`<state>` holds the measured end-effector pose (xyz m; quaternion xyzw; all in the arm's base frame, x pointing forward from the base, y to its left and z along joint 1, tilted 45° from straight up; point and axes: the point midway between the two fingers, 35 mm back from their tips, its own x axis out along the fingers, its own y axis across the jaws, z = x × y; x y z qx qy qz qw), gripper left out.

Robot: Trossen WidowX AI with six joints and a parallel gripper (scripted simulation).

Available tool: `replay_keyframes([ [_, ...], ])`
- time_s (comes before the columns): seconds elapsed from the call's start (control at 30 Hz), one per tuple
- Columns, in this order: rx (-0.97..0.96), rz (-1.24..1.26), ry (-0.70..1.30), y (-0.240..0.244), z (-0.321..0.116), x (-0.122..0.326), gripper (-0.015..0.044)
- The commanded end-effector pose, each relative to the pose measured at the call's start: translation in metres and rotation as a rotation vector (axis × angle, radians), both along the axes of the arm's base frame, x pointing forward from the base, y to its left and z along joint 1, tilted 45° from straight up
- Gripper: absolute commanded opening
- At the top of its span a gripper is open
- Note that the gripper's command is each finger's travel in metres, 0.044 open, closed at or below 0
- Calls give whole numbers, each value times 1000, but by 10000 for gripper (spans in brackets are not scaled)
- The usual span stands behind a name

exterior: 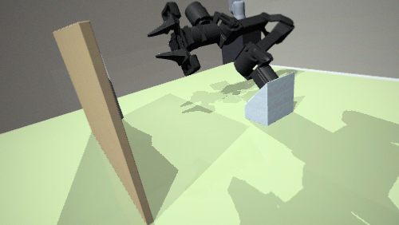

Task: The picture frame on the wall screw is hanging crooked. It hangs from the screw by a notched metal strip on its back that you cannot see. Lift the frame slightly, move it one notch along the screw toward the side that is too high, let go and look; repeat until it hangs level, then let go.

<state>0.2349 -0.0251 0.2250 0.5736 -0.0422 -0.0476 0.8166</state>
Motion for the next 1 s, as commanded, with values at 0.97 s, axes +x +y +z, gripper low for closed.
replay_keyframes([
  [0.97, -6, 6, 9, -23, -22, 65, 260],
])
